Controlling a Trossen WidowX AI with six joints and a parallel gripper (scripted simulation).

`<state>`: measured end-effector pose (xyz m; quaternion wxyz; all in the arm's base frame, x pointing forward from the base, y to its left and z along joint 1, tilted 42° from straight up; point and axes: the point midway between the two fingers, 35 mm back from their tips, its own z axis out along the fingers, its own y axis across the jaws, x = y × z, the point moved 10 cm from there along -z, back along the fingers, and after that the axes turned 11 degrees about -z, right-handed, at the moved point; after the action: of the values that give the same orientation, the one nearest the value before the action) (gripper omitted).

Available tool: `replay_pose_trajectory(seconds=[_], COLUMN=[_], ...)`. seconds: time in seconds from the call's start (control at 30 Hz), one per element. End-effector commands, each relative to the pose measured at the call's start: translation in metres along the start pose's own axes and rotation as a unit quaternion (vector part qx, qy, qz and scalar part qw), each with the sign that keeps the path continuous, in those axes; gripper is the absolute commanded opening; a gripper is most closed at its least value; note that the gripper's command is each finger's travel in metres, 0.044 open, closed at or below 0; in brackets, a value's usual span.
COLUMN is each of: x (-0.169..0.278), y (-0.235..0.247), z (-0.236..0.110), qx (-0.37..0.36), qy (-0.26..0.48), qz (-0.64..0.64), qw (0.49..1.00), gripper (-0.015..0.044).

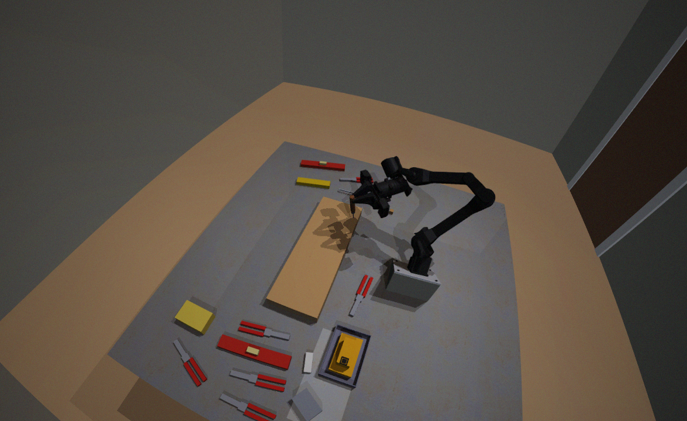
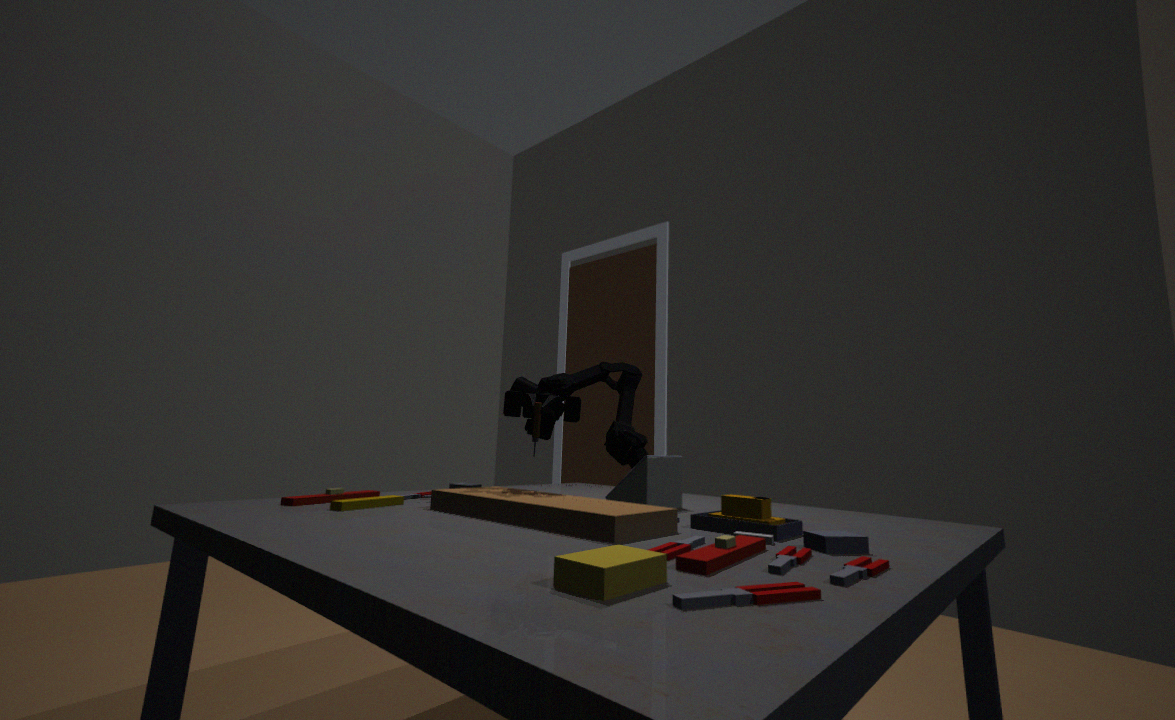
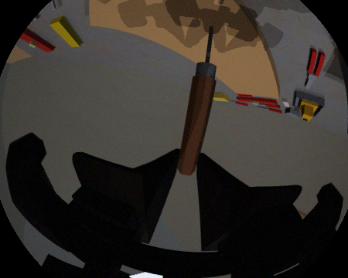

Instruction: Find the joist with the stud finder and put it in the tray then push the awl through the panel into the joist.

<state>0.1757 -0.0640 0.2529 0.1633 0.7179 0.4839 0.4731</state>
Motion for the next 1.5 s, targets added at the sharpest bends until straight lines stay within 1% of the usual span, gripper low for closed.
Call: replay_pose_trajectory(seconds=[0.0,0.77,1.47], x=[-0.004,-0.052,-0.062], y=[0.012,0.064,0.062], z=[0.005,0.037,0.039], qx=[0.005,0.027,0.027], qy=[0.017,0.104,0.104], qz=[-0.001,0.023,0.023], qw=[1.0,0.994,0.994], gripper=[0.0,0.0,0.0])
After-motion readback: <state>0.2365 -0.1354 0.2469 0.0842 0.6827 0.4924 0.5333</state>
